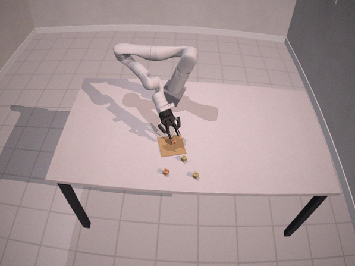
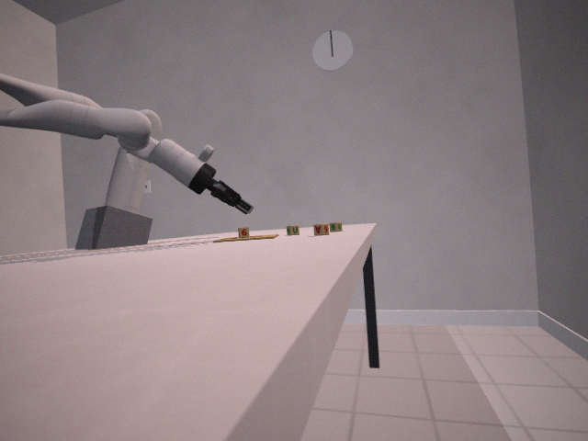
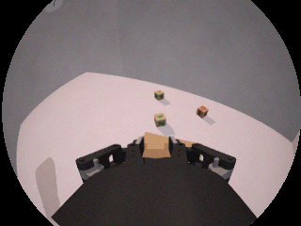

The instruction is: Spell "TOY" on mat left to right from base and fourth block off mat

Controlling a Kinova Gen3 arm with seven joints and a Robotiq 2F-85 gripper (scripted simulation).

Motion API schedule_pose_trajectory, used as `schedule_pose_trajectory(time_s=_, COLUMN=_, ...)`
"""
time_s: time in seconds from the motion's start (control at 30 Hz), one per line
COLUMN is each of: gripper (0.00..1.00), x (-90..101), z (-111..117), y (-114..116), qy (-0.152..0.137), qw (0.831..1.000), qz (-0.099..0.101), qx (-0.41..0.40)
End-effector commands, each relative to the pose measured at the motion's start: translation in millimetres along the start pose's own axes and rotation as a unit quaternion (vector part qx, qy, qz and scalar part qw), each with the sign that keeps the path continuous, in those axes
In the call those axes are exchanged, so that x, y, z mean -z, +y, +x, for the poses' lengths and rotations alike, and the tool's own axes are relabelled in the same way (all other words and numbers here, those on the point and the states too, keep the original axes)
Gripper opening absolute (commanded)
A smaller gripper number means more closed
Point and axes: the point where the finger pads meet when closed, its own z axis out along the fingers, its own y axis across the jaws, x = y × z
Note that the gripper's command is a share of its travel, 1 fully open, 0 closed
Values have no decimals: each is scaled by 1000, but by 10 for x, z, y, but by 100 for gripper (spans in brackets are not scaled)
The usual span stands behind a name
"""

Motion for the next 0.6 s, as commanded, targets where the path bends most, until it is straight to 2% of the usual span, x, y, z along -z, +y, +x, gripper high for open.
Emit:
schedule_pose_trajectory(time_s=0.0, gripper=41, x=-1, z=19, y=-23, qy=-20, qw=1000, qz=2, qx=8)
schedule_pose_trajectory(time_s=0.2, gripper=41, x=23, z=72, y=-23, qy=-101, qw=995, qz=0, qx=8)
schedule_pose_trajectory(time_s=0.27, gripper=41, x=41, z=100, y=-20, qy=-140, qw=990, qz=-2, qx=10)
schedule_pose_trajectory(time_s=0.33, gripper=41, x=50, z=128, y=-23, qy=-159, qw=987, qz=-4, qx=12)
schedule_pose_trajectory(time_s=0.43, gripper=41, x=57, z=135, y=-20, qy=-212, qw=977, qz=-2, qx=10)
schedule_pose_trajectory(time_s=0.5, gripper=41, x=57, z=135, y=-20, qy=-212, qw=977, qz=-2, qx=10)
schedule_pose_trajectory(time_s=0.57, gripper=41, x=65, z=157, y=-27, qy=-244, qw=970, qz=-1, qx=8)
